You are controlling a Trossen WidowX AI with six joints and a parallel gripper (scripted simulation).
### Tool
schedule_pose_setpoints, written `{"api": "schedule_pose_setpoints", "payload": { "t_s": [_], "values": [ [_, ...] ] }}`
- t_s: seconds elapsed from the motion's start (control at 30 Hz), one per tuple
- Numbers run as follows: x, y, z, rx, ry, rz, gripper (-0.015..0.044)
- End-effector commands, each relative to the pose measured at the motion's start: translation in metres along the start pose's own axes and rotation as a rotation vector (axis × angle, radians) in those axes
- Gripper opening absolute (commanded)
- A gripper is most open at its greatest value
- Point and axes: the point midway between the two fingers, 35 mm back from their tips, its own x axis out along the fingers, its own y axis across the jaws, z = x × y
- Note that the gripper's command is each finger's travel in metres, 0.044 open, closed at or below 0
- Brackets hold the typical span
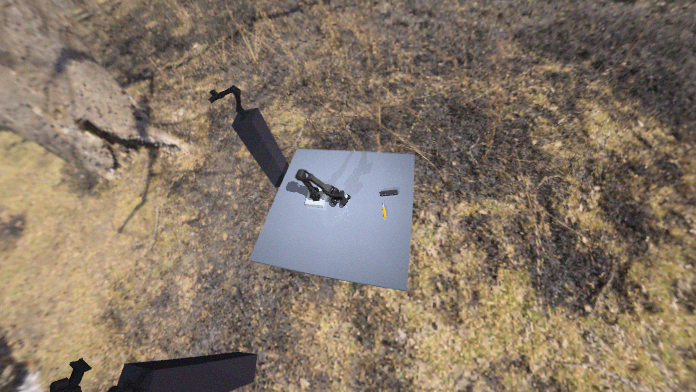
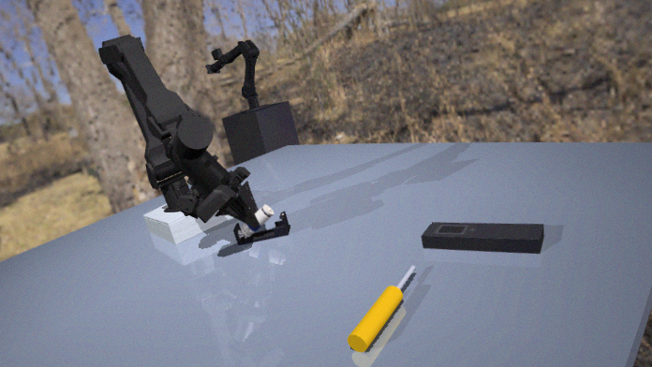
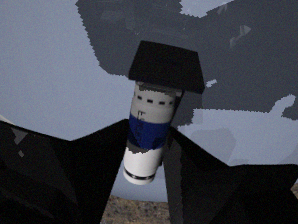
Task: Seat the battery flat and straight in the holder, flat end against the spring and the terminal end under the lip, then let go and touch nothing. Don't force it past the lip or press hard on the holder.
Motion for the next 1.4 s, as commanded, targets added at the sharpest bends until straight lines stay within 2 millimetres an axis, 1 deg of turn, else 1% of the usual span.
{"api": "schedule_pose_setpoints", "payload": {
  "t_s": [0.0, 1.37],
  "values": [
    [0.000, -0.003, 0.007, 0.003, -0.018, -0.005, 0.0081],
    [0.014, -0.004, 0.000, 0.015, -0.342, -0.045, 0.0081]
  ]
}}
